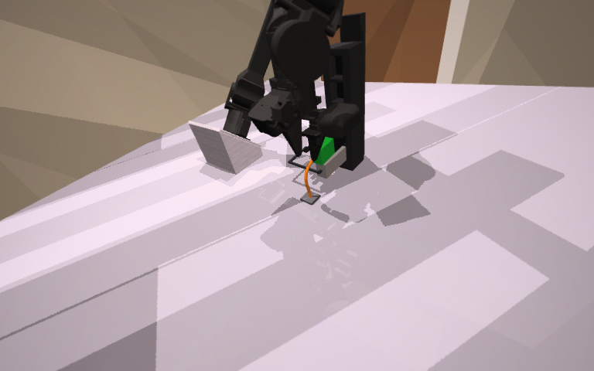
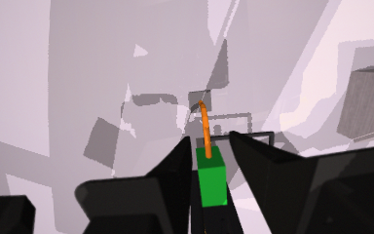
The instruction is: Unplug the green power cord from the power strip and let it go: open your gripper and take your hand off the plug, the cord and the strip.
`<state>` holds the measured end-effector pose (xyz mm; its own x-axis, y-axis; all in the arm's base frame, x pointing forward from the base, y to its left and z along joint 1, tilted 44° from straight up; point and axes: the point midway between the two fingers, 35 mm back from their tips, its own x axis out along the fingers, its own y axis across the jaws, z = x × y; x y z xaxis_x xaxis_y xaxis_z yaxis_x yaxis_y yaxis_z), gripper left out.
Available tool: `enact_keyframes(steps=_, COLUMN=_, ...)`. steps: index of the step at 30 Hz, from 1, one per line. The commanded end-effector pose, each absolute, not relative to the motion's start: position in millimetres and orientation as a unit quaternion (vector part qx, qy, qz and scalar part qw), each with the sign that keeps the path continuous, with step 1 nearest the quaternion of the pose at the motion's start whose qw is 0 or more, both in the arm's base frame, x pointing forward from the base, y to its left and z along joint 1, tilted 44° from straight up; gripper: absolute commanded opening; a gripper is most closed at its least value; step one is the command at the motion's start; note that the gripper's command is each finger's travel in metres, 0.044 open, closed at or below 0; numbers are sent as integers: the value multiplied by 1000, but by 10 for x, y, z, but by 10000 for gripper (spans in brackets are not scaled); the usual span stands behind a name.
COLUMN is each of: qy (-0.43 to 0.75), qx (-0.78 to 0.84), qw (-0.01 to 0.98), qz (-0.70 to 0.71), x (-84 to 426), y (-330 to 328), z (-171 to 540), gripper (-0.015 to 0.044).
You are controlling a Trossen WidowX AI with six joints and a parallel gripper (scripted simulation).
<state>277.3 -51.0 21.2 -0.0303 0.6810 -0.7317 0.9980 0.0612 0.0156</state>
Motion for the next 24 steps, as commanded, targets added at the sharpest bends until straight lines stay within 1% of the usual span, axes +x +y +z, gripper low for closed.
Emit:
enact_keyframes(steps=1, qy=665, qx=633, qw=292, qz=-269, x=2771, y=-512, z=229, gripper=160)
enact_keyframes(steps=8, qy=663, qx=637, qw=286, qz=-272, x=2773, y=-550, z=272, gripper=160)
enact_keyframes(steps=24, qy=663, qx=637, qw=285, qz=-272, x=2761, y=-366, z=448, gripper=160)
